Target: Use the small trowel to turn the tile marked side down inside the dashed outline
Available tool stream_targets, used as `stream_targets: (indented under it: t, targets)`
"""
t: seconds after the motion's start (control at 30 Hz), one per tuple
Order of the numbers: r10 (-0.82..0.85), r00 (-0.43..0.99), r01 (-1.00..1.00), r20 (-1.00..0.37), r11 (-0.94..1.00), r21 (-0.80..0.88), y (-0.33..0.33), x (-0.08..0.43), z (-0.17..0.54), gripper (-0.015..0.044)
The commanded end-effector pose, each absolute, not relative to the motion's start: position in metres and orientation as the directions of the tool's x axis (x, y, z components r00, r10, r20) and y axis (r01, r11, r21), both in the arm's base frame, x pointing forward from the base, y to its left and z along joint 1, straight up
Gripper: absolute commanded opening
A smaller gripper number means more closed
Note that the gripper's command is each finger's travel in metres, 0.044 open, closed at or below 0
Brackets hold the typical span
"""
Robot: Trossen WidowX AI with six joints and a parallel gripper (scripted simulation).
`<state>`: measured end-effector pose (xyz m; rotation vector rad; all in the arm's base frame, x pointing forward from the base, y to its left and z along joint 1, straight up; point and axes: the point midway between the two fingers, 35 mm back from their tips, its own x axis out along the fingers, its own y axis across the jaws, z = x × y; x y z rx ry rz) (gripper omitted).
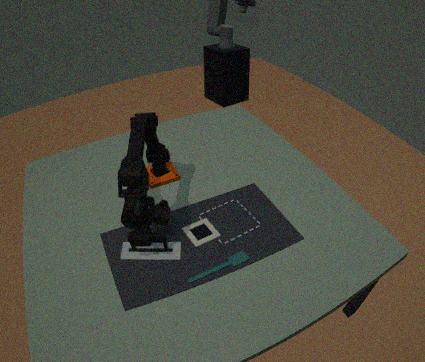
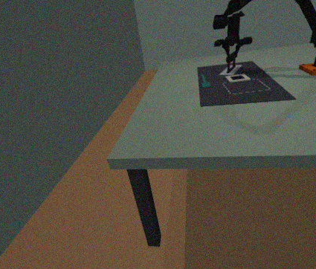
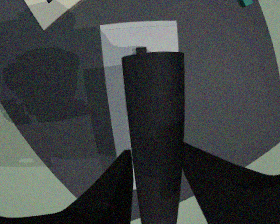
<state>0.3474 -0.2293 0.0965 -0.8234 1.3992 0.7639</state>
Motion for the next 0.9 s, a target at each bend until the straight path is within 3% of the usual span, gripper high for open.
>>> stream_targets:
  t: [0.0, 0.07, 0.67, 0.87]
  targets:
    - [-0.022, 0.036, -0.858, -0.999, 0.511, -0.042, -0.229, 0.348, 0.096, 0.0235]
    - [-0.022, 0.036, -0.858, -0.999, 0.511, -0.042, -0.229, 0.348, 0.096, 0.027]
    - [-0.022, 0.036, -0.858, -0.999, 0.511, -0.042, -0.229, 0.348, 0.096, 0.027]
    - [-0.021, 0.036, -0.869, -0.999, 0.493, -0.042, -0.226, 0.343, 0.141, 0.027]
